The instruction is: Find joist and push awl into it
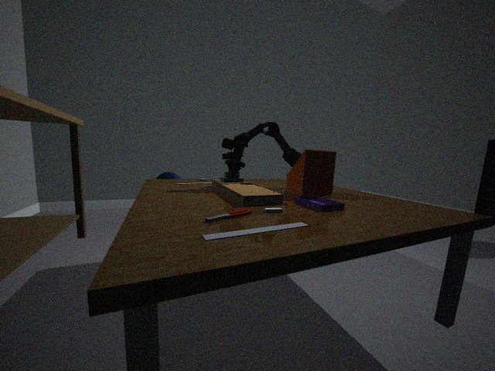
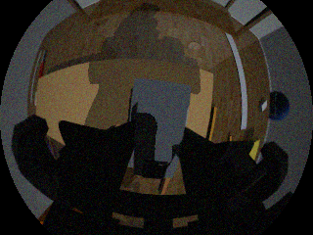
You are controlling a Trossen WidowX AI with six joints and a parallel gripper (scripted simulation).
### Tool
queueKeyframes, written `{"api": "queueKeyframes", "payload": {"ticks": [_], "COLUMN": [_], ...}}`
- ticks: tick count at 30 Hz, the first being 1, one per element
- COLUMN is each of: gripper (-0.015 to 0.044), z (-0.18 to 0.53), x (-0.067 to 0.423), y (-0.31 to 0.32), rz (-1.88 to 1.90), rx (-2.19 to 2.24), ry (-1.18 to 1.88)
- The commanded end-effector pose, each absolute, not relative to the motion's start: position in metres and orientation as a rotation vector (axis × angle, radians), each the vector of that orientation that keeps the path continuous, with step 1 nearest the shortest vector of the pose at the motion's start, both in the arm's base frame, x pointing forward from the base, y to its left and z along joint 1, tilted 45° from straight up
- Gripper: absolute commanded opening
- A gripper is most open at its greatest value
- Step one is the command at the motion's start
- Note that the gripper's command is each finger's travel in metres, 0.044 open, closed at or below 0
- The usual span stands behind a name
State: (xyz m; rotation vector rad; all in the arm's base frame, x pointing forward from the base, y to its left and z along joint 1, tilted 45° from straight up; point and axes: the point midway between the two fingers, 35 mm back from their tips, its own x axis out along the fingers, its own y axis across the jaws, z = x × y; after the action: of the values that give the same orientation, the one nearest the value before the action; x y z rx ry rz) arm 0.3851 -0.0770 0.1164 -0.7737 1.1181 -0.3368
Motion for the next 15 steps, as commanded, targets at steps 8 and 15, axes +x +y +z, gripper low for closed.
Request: {"api": "queueKeyframes", "payload": {"ticks": [8, 15], "gripper": [0.0, 0.0], "z": [0.1326, 0.1294], "x": [0.3876, 0.3873], "y": [-0.0933, -0.0899], "rz": [-0.347, -0.343], "rx": [-0.773, -0.771], "ry": [1.115, 1.115]}}
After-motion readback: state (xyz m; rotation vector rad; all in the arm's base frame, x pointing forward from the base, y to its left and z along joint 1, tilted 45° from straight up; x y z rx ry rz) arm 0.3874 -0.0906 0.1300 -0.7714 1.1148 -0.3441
